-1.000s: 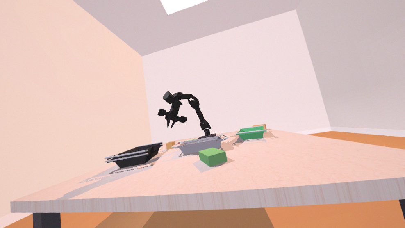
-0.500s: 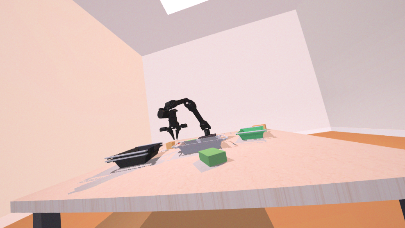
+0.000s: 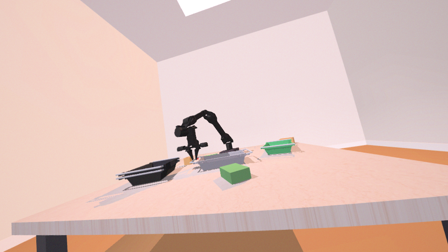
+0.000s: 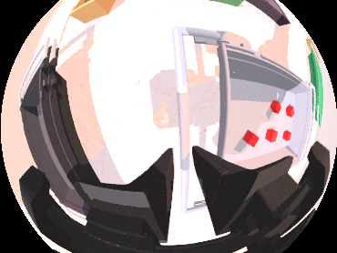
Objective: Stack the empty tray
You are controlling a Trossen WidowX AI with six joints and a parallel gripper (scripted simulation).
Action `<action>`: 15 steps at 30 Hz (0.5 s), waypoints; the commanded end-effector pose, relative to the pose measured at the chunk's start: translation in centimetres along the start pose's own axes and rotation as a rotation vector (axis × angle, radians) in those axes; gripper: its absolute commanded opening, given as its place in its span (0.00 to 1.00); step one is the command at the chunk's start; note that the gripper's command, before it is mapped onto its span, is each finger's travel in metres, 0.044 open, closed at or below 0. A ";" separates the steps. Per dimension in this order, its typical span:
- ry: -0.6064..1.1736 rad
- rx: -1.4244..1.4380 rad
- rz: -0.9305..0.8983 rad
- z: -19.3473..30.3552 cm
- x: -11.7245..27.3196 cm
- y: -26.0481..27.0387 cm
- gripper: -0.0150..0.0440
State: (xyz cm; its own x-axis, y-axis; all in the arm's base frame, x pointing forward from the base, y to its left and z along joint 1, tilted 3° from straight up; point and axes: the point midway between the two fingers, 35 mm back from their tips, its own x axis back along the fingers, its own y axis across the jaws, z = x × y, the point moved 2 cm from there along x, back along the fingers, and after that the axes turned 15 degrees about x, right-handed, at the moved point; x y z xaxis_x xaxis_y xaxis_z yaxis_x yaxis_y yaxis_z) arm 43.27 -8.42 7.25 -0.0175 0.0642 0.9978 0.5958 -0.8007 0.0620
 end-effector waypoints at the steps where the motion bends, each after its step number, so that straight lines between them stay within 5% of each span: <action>1: 0.001 -0.003 0.003 -0.1 -1.7 -0.1 0.39; 15: 0.002 -0.002 0.004 0.3 0.8 -1.7 0.39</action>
State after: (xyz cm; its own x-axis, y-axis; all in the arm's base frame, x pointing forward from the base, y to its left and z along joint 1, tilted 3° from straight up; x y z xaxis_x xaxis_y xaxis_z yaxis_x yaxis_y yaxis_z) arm 42.69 -7.88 6.72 -0.0113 0.0677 0.9976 0.5905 -0.8047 0.0613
